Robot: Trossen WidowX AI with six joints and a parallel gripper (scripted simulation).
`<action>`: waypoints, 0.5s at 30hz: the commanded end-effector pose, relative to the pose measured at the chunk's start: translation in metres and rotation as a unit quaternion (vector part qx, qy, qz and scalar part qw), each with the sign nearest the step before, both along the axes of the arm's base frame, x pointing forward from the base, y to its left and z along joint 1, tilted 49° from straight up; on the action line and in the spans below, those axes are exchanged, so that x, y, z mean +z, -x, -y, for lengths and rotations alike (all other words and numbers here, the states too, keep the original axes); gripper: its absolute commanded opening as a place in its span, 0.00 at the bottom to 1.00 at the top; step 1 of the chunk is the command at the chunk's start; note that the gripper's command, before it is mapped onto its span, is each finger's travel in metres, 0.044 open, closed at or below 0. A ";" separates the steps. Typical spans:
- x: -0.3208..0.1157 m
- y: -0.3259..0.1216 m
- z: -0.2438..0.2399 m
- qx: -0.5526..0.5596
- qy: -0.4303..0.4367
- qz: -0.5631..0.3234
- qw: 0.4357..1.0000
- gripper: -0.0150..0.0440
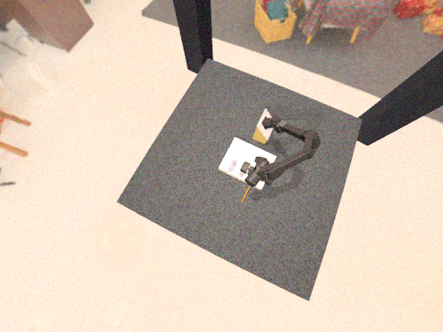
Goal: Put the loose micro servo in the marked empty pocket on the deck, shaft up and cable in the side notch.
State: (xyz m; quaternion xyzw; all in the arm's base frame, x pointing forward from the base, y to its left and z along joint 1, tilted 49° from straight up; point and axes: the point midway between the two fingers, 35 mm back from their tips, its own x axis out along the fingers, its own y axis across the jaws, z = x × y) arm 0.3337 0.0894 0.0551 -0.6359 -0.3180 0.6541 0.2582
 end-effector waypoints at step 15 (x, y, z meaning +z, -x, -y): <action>-0.011 0.001 -0.012 -0.003 -0.002 -0.003 1.000 0.25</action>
